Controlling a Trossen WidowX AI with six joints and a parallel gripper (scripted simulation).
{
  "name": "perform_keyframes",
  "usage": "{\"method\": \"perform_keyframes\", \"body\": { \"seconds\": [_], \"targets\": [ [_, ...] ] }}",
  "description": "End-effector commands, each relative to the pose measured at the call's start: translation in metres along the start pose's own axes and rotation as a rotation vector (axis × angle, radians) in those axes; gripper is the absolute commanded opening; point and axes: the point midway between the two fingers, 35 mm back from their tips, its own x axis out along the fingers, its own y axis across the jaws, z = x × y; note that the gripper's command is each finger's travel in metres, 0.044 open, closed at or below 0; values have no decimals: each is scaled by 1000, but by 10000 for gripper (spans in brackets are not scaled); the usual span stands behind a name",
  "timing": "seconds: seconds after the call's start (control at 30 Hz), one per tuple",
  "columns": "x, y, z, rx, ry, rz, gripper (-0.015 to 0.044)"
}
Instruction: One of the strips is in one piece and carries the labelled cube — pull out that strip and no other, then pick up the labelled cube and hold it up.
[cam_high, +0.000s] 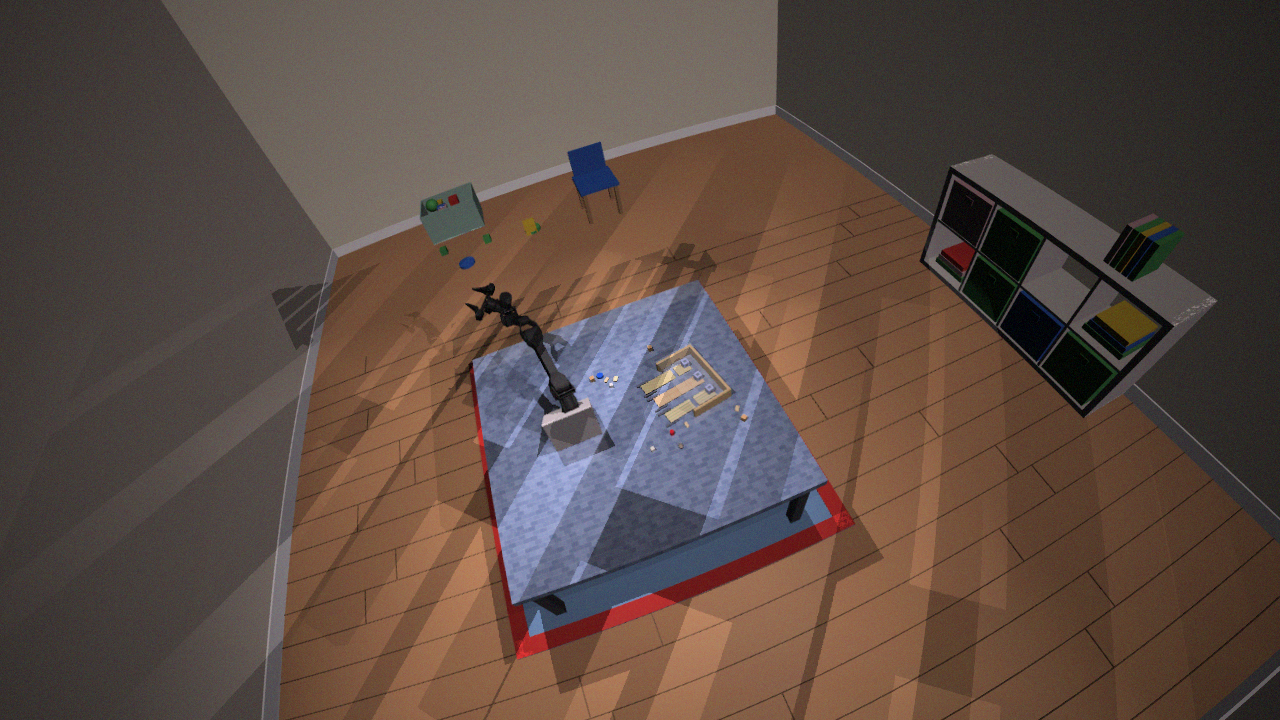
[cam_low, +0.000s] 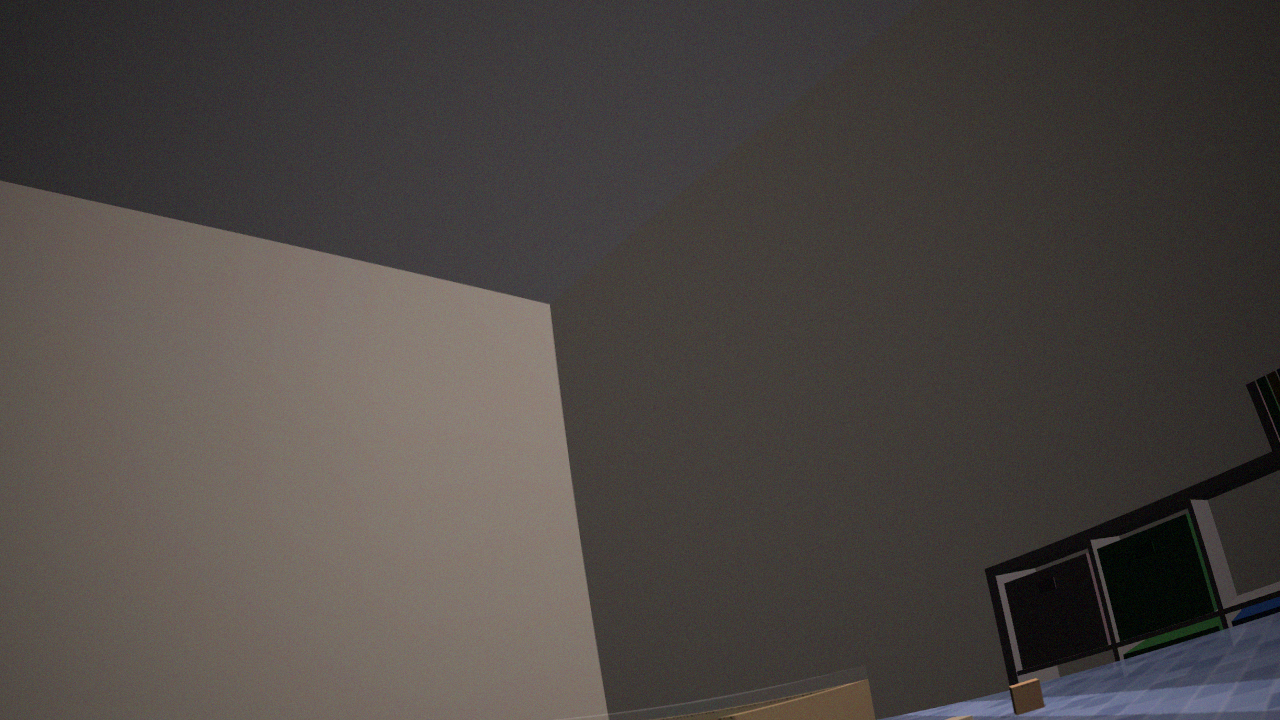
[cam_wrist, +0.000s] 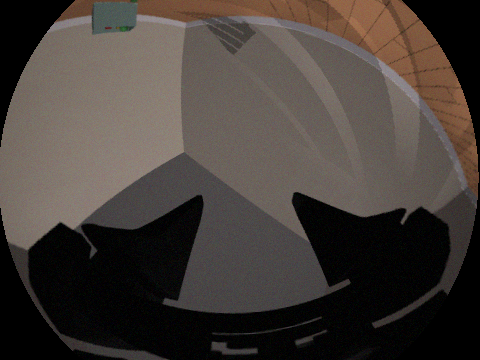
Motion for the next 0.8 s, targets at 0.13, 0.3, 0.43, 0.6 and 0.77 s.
{"method": "perform_keyframes", "body": {
  "seconds": [0.13, 0.3, 0.43, 0.6, 0.77],
  "targets": [
    [-40, 23, 35, -138, -140, 18, 400],
    [-107, 56, 75, -330, -346, 29, 400],
    [-167, 82, 96, -471, -509, 27, 400],
    [-248, 111, 109, -634, -715, 11, 400],
    [-334, 136, 105, -791, -929, -23, 400]
  ]
}}
